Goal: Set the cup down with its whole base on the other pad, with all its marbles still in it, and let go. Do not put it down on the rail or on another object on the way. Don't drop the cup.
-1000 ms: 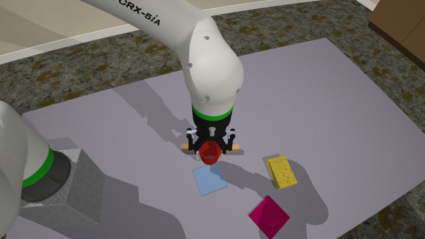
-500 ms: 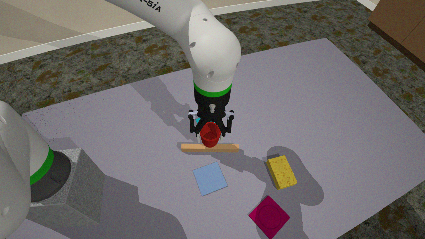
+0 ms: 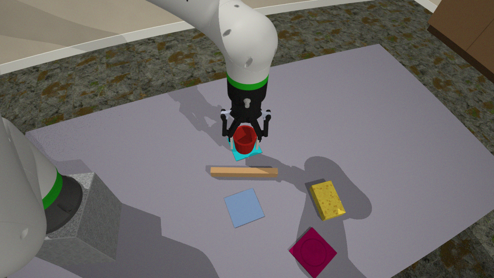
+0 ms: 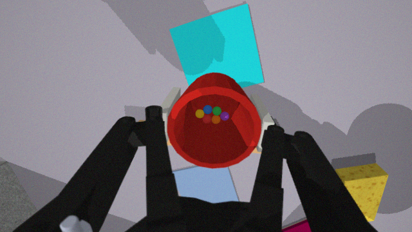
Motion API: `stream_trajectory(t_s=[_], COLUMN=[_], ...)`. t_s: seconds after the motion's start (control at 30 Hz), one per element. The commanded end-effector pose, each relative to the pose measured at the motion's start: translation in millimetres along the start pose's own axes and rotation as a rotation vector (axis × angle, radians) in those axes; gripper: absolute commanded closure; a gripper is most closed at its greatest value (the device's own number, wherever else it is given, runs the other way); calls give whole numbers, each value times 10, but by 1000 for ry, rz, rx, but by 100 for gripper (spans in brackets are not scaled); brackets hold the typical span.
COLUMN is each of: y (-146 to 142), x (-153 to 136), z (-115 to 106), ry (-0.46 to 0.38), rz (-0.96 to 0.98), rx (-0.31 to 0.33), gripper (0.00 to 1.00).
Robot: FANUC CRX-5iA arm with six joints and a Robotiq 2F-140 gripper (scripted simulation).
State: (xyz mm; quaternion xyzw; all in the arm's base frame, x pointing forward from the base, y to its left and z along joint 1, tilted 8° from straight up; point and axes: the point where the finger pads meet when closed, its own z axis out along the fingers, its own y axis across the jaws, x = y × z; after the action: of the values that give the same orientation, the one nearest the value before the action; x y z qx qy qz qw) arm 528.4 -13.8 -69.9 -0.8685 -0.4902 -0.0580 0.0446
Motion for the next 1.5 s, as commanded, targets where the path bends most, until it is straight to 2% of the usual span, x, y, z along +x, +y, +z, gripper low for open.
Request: stream_trajectory(t_s=[0.0, 0.47, 1.13, 1.47], y=[6, 9, 10, 10], x=[92, 379, 399, 399], z=[0, 0, 13, 192], ry=[-1, -1, -1, -1], rz=[0, 0, 0, 0], rx=[0, 0, 0, 0], gripper=[51, 51, 51, 51])
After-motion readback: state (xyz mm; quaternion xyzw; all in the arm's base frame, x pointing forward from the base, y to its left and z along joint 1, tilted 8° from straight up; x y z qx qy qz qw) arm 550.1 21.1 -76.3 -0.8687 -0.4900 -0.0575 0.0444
